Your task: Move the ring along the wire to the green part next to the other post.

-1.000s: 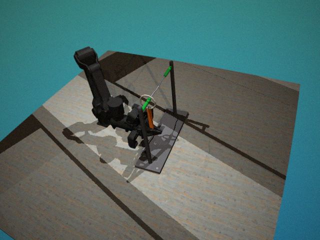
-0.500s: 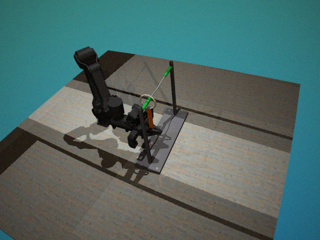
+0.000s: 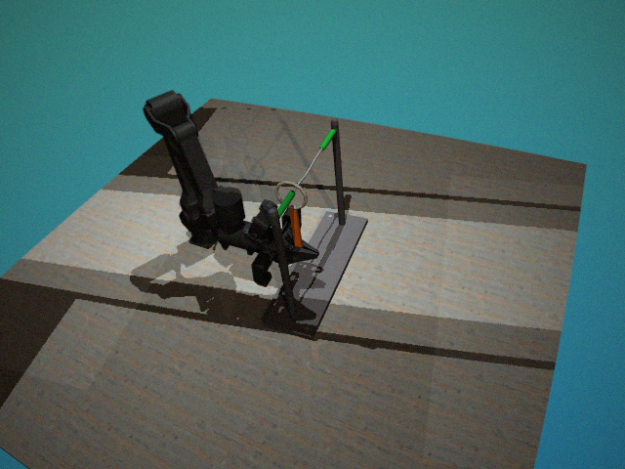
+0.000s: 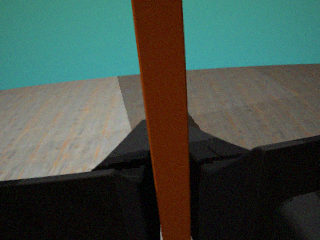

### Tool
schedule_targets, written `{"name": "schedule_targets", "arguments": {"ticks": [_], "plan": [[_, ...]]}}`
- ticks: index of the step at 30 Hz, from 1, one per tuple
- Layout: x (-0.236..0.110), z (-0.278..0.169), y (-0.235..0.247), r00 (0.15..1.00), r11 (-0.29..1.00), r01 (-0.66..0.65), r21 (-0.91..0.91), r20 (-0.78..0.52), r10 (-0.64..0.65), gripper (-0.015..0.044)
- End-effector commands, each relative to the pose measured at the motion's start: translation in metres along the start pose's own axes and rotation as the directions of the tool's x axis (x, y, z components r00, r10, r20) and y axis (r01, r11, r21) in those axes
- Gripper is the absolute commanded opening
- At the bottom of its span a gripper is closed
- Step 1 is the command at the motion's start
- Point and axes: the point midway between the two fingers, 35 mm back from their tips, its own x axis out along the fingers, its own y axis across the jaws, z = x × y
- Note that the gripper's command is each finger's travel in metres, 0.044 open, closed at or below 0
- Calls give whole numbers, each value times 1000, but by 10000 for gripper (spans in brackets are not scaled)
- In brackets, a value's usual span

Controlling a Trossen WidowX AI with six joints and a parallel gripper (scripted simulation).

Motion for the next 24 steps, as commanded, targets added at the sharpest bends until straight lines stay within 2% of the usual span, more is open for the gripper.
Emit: {"name": "schedule_targets", "arguments": {"ticks": [1,24], "plan": [[-1,-1,4,1000,1000,0,7,-2,0,-150],[0,0,22,1000,999,-15,-30,-1,15,-150]]}}
